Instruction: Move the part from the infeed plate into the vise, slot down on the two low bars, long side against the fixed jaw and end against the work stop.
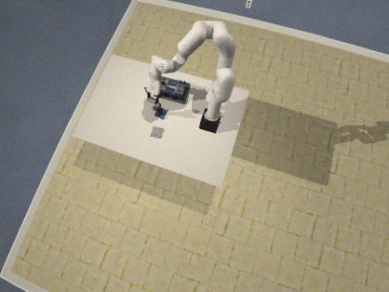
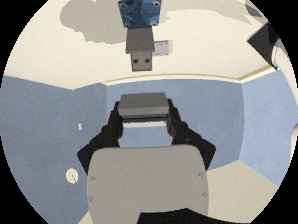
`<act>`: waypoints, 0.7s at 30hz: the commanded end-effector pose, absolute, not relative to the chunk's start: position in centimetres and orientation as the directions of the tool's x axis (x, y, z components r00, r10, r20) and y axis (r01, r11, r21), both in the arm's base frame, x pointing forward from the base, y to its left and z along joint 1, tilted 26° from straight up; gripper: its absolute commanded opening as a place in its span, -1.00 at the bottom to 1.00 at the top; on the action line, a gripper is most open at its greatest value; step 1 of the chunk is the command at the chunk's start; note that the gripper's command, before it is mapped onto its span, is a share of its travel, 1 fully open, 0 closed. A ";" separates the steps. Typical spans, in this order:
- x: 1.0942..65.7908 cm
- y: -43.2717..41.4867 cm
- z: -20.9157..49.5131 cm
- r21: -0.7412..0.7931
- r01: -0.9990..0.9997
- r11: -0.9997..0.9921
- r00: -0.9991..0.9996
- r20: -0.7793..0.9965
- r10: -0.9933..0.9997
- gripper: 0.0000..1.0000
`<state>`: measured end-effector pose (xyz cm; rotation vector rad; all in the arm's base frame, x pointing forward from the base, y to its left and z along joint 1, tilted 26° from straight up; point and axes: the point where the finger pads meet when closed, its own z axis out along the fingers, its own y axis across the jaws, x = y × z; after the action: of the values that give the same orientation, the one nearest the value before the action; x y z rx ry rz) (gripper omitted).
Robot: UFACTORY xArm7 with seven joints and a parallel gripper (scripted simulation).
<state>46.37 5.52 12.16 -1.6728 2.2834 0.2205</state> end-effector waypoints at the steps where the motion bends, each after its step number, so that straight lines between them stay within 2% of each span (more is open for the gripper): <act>1: 46.5 5.6 12.2 -0.057 -0.950 0.308 -0.273 -0.330 -0.903 -1.00; 21: 46.4 5.1 11.2 -0.057 -0.950 0.308 -0.273 -0.330 -0.903 -1.00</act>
<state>46.28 5.12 11.32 -1.6728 2.2836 0.2205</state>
